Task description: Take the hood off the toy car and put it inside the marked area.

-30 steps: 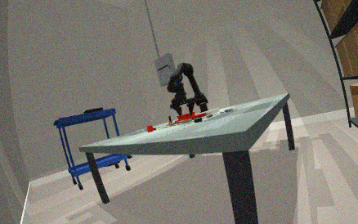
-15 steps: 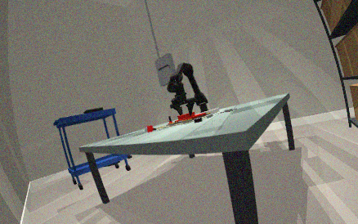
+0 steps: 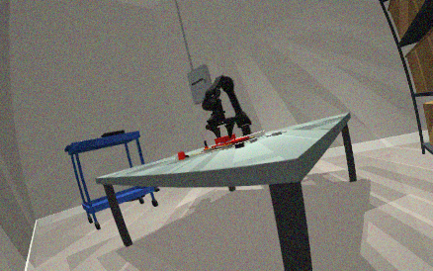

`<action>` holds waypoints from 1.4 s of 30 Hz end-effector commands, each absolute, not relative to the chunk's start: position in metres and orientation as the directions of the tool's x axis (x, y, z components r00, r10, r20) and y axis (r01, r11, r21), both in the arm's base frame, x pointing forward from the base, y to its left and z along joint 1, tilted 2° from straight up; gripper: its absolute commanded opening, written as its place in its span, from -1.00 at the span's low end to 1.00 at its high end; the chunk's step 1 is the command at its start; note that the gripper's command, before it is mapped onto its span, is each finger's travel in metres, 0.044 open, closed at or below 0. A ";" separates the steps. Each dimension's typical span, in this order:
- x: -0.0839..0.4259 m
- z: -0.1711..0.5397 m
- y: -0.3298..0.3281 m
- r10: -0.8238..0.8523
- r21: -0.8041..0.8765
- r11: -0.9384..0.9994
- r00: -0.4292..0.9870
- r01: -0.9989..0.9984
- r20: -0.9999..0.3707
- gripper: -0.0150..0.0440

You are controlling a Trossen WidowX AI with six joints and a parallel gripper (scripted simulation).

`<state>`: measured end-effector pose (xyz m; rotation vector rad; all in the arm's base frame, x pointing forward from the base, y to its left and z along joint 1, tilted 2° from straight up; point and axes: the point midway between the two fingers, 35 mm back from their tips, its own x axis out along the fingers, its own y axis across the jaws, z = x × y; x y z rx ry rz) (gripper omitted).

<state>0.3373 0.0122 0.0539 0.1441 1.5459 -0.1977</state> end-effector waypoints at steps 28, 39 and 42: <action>0.339 0.079 0.013 -0.036 -0.030 0.976 0.022 0.218 -0.999 -0.49; 0.339 0.112 0.014 -0.035 -0.030 0.976 0.022 0.218 -0.999 -0.49; 0.338 0.119 0.014 -0.035 -0.030 0.976 0.022 0.218 -0.999 -0.49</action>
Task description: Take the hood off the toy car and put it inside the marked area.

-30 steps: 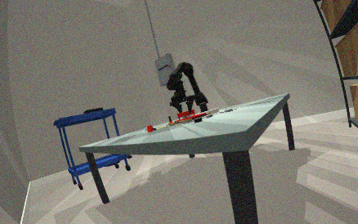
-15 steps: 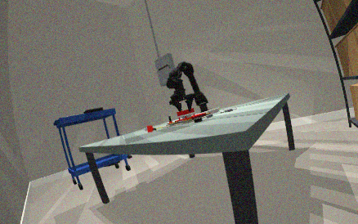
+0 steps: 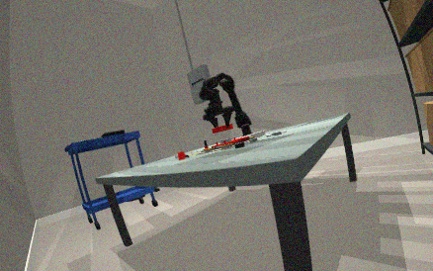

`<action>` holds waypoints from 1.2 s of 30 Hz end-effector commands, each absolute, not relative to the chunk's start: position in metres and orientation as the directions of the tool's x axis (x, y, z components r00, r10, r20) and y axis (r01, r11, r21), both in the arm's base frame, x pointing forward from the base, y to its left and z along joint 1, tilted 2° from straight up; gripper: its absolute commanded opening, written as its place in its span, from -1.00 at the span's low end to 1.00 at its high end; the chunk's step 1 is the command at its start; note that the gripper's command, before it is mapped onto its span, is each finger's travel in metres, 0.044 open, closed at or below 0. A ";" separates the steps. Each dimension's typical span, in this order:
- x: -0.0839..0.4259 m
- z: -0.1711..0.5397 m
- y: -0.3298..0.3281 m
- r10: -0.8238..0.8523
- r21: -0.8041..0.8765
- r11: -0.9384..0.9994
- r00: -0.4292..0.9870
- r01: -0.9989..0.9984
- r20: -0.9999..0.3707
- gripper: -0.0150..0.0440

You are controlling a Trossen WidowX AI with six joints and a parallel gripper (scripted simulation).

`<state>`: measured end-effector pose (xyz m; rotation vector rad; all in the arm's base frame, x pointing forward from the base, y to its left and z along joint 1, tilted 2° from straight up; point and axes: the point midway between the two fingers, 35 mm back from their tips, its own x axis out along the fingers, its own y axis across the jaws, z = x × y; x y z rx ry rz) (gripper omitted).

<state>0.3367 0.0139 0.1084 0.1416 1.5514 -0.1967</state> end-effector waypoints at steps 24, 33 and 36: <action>0.330 0.116 -0.058 -0.038 -0.034 0.976 0.013 0.216 -0.999 -0.49; 0.322 0.118 -0.087 -0.038 -0.035 0.975 0.012 0.218 -0.999 -0.49; 0.319 0.118 -0.097 -0.039 -0.036 0.975 0.013 0.218 -0.999 -0.49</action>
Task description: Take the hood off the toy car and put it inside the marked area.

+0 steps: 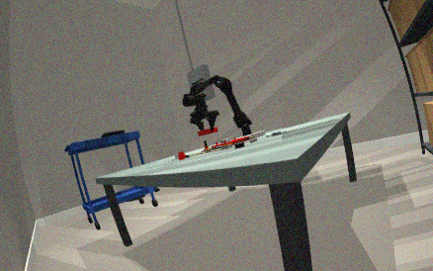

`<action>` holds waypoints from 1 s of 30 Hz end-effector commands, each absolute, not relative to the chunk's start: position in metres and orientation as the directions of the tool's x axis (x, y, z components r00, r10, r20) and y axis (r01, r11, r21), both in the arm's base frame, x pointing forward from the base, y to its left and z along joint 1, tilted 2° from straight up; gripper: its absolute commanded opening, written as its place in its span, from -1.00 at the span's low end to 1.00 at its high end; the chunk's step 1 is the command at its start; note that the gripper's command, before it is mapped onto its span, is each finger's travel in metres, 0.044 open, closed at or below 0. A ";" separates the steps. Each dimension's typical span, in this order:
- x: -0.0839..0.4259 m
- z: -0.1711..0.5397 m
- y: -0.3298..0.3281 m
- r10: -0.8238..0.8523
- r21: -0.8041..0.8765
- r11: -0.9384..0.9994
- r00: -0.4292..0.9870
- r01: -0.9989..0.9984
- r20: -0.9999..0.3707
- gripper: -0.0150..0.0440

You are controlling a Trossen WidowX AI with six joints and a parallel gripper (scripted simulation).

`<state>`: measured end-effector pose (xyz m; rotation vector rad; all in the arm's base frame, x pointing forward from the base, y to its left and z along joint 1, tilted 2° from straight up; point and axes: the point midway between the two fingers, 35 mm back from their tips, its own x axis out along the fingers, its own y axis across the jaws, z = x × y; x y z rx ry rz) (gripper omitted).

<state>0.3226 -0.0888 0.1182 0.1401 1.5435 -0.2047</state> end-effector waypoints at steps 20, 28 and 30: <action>0.291 0.124 -0.157 -0.047 -0.042 0.975 0.016 0.220 -0.999 -0.49; 0.278 0.126 -0.179 -0.051 -0.046 0.975 0.017 0.218 -0.999 -0.49; 0.275 0.126 -0.183 -0.052 -0.047 0.975 0.017 0.218 -0.998 -0.49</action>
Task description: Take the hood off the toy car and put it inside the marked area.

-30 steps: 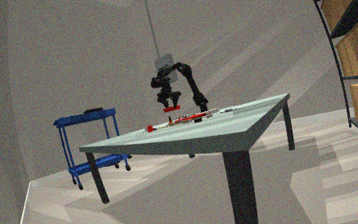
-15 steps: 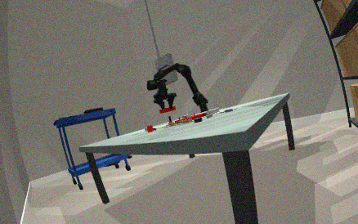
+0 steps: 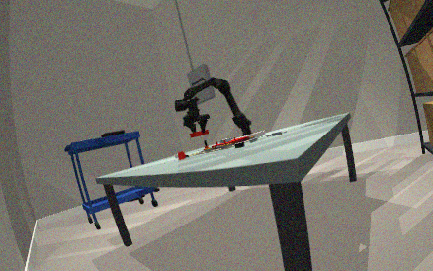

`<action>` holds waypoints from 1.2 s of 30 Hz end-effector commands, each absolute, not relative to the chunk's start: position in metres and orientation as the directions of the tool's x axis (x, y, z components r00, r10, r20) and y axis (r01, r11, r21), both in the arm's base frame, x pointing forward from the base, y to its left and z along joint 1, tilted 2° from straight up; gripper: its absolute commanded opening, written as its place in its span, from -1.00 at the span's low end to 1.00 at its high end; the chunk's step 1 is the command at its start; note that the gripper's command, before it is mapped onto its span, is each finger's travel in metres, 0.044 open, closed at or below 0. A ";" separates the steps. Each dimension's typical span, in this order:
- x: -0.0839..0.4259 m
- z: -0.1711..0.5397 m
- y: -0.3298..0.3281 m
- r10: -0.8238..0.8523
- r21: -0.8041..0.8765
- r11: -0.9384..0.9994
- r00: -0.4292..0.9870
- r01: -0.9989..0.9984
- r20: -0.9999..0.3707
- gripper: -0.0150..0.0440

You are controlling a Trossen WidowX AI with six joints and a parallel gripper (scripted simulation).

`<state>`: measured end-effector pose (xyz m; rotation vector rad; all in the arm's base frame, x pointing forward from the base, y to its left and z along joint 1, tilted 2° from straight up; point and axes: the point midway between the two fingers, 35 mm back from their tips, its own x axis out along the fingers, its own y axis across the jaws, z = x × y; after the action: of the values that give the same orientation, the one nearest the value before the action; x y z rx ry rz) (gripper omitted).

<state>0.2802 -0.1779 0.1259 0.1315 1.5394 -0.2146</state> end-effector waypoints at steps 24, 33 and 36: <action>0.275 0.115 -0.186 -0.053 -0.048 0.975 0.017 0.218 -0.998 -0.49; 0.276 0.110 -0.187 -0.053 -0.048 0.975 0.017 0.218 -0.998 -0.49; 0.276 0.108 -0.187 -0.053 -0.048 0.975 0.017 0.218 -0.998 -0.49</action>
<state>0.2770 -0.1879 0.1123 0.1302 1.5348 -0.2170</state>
